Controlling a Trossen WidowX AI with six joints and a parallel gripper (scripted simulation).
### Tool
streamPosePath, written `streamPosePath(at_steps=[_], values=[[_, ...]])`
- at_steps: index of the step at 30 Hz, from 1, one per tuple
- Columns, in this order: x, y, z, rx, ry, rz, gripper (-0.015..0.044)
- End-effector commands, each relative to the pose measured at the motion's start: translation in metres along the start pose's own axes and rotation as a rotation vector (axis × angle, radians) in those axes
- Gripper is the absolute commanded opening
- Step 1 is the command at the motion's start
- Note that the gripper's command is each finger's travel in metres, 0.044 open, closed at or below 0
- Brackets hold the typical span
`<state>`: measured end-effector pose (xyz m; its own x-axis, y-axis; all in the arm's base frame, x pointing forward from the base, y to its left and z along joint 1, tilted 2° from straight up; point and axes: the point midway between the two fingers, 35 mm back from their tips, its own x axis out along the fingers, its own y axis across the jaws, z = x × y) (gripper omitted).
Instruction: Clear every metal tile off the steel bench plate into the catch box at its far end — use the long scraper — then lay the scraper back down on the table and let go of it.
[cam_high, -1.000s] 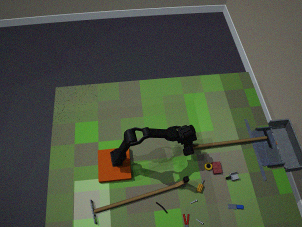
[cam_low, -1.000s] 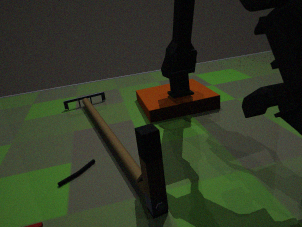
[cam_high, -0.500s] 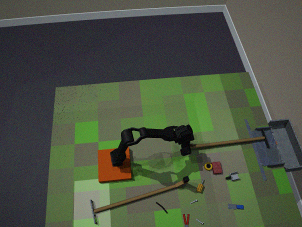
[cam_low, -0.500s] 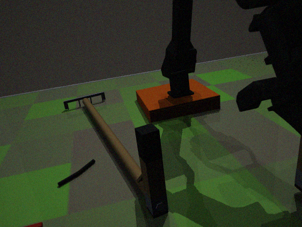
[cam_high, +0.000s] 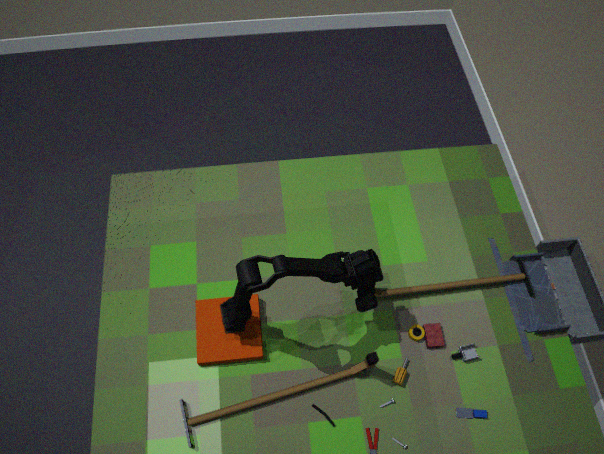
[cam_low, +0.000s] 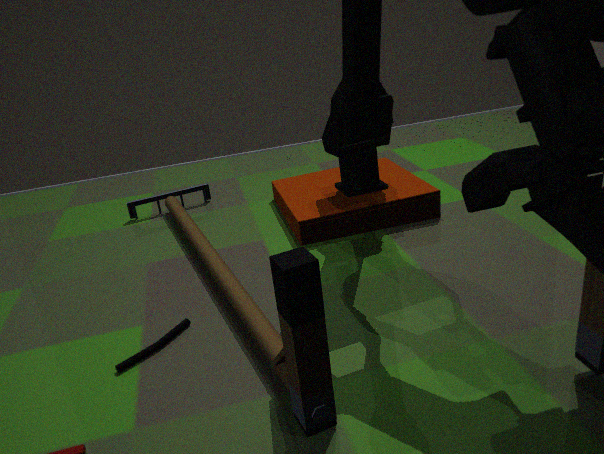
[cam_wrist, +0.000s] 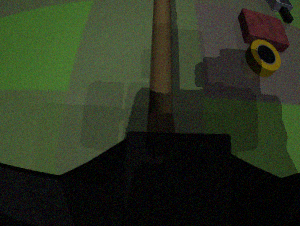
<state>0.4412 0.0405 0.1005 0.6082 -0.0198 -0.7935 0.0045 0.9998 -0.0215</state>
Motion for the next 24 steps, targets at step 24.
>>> streamPosePath(at_steps=[24], values=[[-0.023,0.002,-0.018,0.002,-0.024,0.001,0.0000]])
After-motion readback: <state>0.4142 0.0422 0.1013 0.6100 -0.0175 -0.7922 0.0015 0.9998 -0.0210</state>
